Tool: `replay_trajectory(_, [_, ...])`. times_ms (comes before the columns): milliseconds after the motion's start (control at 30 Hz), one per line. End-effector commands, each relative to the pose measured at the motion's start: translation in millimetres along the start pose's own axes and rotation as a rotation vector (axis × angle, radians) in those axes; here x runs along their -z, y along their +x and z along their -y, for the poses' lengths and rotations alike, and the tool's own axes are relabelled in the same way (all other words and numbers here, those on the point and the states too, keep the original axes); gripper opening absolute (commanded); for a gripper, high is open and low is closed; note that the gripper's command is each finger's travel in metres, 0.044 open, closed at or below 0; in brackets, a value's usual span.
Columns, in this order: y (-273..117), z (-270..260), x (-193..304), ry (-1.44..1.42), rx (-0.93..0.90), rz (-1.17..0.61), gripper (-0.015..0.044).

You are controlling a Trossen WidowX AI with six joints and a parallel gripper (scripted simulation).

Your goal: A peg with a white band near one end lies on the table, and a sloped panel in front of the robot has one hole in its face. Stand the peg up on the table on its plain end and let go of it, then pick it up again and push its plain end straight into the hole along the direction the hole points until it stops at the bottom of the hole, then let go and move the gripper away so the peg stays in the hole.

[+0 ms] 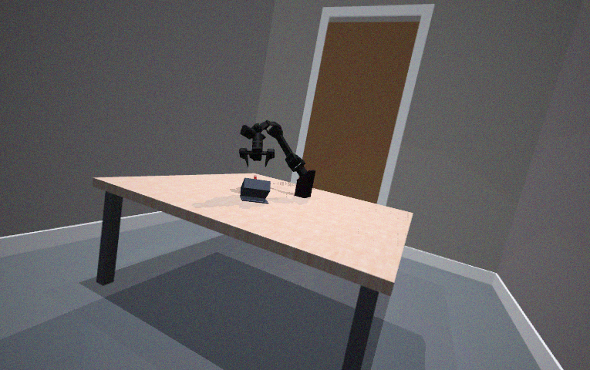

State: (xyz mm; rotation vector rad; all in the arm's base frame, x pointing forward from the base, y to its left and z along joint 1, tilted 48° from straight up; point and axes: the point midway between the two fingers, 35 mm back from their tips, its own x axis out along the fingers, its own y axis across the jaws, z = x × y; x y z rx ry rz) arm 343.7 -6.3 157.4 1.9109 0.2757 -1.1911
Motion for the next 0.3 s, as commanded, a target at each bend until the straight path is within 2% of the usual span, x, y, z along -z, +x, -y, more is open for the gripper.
replay_trajectory(0, [-8.1,-0.6,0.4,0.004,-0.004,-0.002,0.0440])
replay_trajectory(267, [-15.7,-0.1,0.1,0.004,-0.004,-0.002,0.0440])
